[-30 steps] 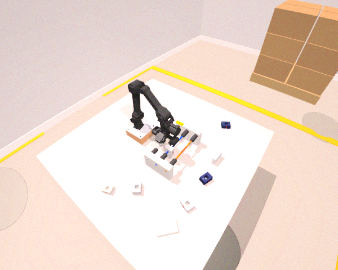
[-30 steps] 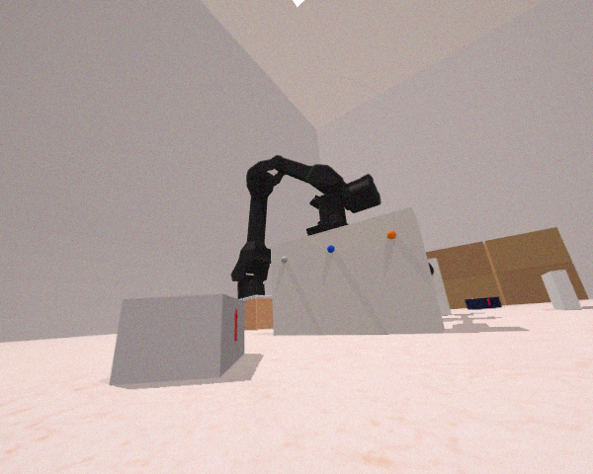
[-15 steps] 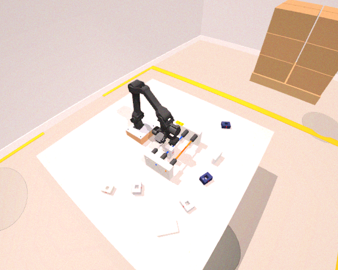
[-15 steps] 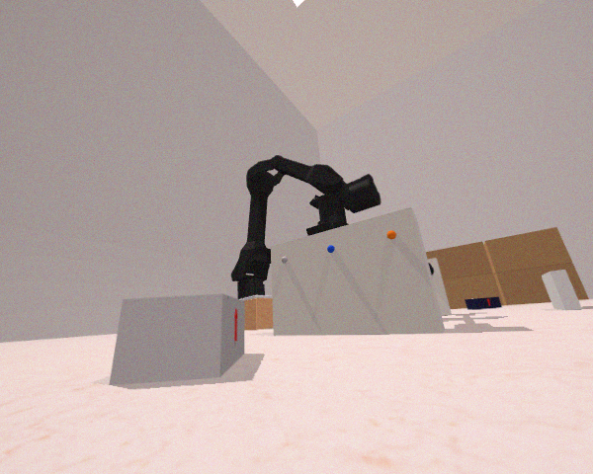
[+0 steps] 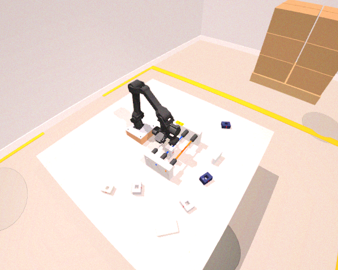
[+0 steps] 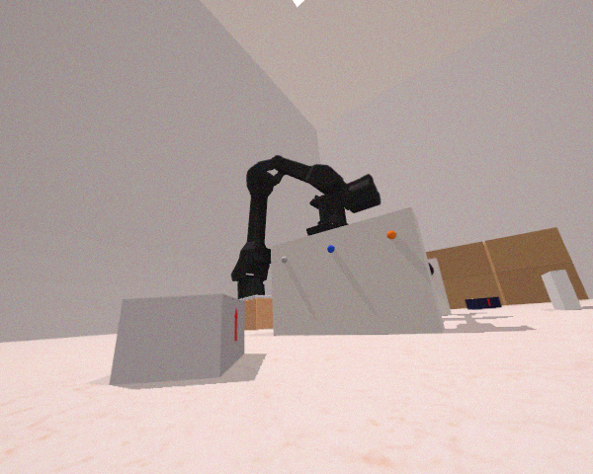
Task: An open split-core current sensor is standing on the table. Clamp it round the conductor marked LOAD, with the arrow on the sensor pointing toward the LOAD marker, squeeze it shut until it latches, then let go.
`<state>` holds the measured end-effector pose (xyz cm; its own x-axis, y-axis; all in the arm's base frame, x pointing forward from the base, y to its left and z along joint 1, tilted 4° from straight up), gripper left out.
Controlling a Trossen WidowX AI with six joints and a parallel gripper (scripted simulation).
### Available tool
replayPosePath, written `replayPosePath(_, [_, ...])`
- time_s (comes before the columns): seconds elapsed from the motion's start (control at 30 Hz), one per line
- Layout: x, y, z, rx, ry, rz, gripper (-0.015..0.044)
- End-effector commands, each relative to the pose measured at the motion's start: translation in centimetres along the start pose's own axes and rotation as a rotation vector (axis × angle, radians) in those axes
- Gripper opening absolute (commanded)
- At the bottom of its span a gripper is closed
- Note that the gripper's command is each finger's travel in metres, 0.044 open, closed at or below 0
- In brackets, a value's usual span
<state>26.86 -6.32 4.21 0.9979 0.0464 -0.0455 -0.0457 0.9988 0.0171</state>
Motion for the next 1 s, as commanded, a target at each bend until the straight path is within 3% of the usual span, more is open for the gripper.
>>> replayPosePath(0.0, [0.1, 0.0, 0.1, -0.001, -0.004, 0.0, 0.0])
replayPosePath(0.97, [0.0, 0.0, 1.5, 0.003, 0.002, 0.004, 0.0])
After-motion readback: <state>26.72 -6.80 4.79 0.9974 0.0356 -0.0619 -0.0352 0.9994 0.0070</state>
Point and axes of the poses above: the point midway between the two fingers, 35 mm back from their tips, its own z axis back along the fingers, its own x axis across the jaws, y = z × x, the point moved 2 cm from there along z, back along the fingers, and after that the axes turned 13 degrees about z, right-handed, at the moved point
